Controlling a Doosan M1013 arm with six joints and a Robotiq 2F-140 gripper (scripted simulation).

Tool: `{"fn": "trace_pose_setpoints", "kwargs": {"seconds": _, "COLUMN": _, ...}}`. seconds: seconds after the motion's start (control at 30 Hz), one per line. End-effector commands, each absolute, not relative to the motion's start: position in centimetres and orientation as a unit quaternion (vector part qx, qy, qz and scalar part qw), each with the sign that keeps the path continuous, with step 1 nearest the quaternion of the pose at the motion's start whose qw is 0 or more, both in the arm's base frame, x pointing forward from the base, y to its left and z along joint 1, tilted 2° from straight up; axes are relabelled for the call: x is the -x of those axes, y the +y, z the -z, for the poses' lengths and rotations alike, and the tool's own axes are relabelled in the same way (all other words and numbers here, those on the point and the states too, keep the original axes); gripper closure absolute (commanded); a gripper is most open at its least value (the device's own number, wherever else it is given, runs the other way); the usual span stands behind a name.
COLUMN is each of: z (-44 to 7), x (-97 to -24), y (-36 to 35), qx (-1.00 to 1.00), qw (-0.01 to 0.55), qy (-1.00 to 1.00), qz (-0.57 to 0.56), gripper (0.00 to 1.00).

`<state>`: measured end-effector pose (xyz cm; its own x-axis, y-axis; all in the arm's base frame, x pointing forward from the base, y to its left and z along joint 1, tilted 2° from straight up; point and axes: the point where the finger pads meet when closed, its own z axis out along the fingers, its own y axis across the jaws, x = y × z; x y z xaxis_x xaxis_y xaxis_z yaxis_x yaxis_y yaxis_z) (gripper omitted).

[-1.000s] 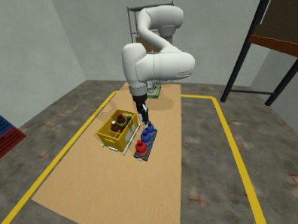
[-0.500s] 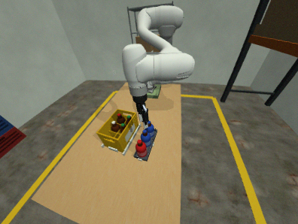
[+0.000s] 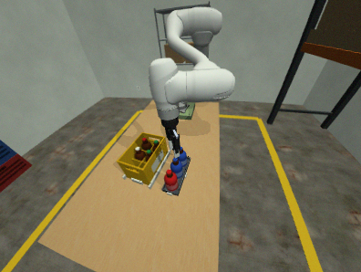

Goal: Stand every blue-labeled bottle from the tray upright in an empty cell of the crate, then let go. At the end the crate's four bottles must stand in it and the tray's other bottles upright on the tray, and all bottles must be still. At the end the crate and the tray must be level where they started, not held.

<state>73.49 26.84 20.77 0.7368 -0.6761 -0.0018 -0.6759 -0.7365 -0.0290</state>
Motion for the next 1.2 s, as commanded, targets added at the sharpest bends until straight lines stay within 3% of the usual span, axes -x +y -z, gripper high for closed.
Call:
{"fn": "trace_pose_setpoints", "kwargs": {"seconds": 0.0, "z": -20.3, "x": -73.5, "y": 26.9, "qx": 0.932, "qw": 0.014, "qy": 0.363, "qz": 0.004, "gripper": 0.62}}
{"fn": "trace_pose_setpoints", "kwargs": {"seconds": 1.17, "z": -17.8, "x": -73.6, "y": 26.9, "qx": 0.932, "qw": 0.014, "qy": 0.363, "qz": 0.004, "gripper": 0.62}}
